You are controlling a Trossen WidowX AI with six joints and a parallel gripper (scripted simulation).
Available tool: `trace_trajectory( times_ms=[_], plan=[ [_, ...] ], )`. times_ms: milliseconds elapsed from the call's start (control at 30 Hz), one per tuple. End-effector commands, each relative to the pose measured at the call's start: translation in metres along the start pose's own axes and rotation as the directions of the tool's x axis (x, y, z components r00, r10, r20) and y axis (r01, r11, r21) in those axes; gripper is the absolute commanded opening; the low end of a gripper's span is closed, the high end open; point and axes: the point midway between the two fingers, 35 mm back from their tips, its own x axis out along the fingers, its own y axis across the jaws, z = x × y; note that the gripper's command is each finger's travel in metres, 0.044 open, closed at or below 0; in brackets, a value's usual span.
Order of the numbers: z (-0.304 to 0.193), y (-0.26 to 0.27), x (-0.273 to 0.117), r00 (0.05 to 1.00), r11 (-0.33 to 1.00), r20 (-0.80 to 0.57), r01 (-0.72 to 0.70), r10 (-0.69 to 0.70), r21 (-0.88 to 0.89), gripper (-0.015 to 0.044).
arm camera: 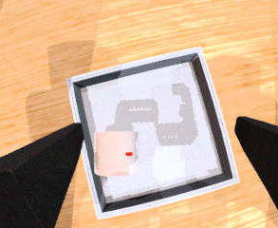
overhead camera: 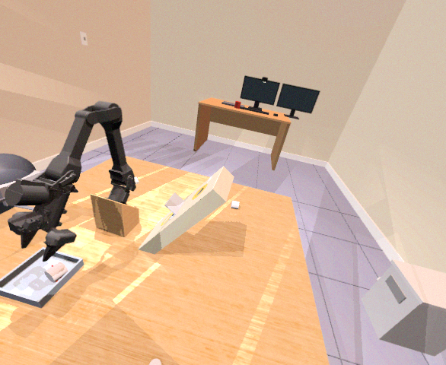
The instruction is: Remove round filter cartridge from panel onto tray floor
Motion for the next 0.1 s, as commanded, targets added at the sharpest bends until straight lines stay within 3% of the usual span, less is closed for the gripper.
trace_trajectory(
  times_ms=[0, 67],
  plan=[
    [-0.0004, 0.0000, 0.0004, 1.000, 1.000, -0.001, 0.000, 0.000, -0.001, 0.0440],
    [-0.0004, 0.0000, 0.0004, 1.000, 1.000, -0.001, 0.000, 0.000, -0.001, 0.0440]
  ],
)
